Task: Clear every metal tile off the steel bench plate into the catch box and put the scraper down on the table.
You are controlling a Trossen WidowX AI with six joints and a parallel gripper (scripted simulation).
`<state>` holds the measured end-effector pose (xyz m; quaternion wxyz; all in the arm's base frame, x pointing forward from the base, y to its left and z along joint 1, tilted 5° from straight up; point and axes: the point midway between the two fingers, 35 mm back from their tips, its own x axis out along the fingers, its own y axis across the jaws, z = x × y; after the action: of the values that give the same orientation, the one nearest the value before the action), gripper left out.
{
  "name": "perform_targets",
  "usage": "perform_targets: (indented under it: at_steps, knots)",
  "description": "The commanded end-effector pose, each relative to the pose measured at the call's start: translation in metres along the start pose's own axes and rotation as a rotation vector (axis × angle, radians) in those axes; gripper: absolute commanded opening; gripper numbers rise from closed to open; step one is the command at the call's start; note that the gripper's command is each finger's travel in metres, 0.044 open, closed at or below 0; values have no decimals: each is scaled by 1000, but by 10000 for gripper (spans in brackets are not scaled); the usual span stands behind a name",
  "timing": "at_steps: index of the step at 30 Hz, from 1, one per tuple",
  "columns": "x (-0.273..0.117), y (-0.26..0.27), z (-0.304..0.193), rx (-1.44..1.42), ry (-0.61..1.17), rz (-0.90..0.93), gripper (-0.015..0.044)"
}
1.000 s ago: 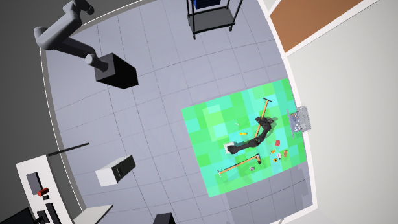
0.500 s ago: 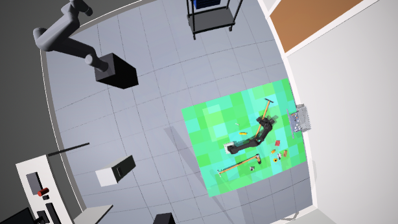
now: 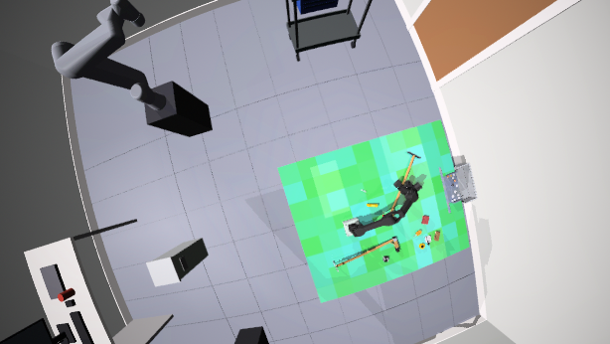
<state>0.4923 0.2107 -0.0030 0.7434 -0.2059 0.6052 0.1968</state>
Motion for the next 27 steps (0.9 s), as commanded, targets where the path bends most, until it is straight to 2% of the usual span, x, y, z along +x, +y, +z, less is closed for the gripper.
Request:
perform_targets:
  at_steps: [1, 16, 23, 27]
  knots:
    - [-22, -1, 8, 4, -28, -5, 0]
    - [-81, 0, 15, 4, -61, -10, 0]
    - [-90, 2, 15, 8, -65, -11, 0]
    - [-110, 14, 14, 27, -70, -17, 0]
